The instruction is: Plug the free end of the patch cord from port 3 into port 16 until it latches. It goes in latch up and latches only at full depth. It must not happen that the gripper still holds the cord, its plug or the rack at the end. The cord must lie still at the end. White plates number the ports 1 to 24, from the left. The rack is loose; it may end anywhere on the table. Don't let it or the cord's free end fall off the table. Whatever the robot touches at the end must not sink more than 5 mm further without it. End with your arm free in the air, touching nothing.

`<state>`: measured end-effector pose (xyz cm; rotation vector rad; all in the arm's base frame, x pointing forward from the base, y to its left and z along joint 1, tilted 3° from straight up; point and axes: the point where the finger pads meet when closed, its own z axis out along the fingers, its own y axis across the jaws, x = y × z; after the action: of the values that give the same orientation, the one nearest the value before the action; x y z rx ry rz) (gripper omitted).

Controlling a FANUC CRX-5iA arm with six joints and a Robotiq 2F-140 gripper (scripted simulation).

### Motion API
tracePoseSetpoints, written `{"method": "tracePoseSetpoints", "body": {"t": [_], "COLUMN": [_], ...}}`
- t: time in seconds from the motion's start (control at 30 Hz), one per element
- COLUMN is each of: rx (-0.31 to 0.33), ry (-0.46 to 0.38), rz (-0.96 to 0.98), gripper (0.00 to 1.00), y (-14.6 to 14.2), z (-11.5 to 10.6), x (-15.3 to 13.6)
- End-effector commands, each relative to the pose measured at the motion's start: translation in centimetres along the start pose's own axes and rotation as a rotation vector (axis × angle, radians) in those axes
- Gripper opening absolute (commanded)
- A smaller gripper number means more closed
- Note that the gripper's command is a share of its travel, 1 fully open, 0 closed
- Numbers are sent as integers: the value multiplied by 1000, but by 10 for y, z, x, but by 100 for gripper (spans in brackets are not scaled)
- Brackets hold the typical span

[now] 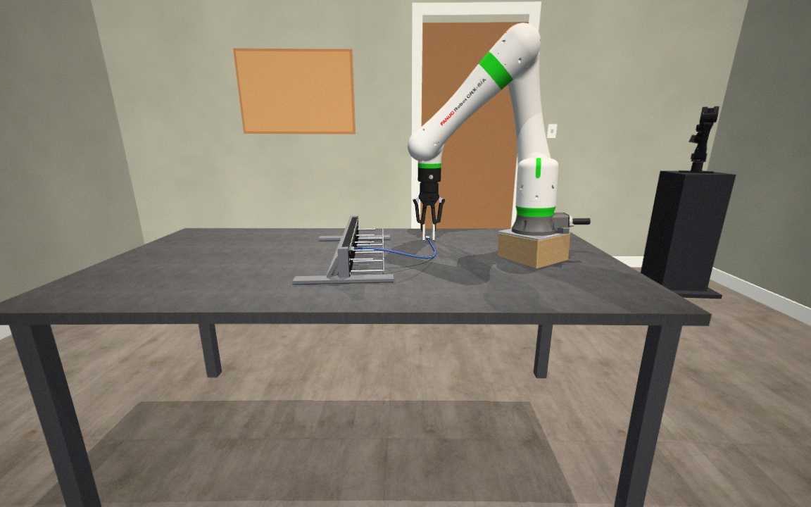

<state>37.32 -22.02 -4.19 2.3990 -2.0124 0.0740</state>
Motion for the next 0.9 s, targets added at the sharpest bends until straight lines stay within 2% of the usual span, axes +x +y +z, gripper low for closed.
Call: {"method": "tracePoseSetpoints", "body": {"t": [0.0,0.8,0.83,0.87], "rx": [0,0,0,0], "ry": [0,0,0,0], "rz": [0,0,0,0], "gripper": [22,22,0,0], "y": [0,0,0,0], "z": [0,0,0,0], "x": [0,0,0,0]}}
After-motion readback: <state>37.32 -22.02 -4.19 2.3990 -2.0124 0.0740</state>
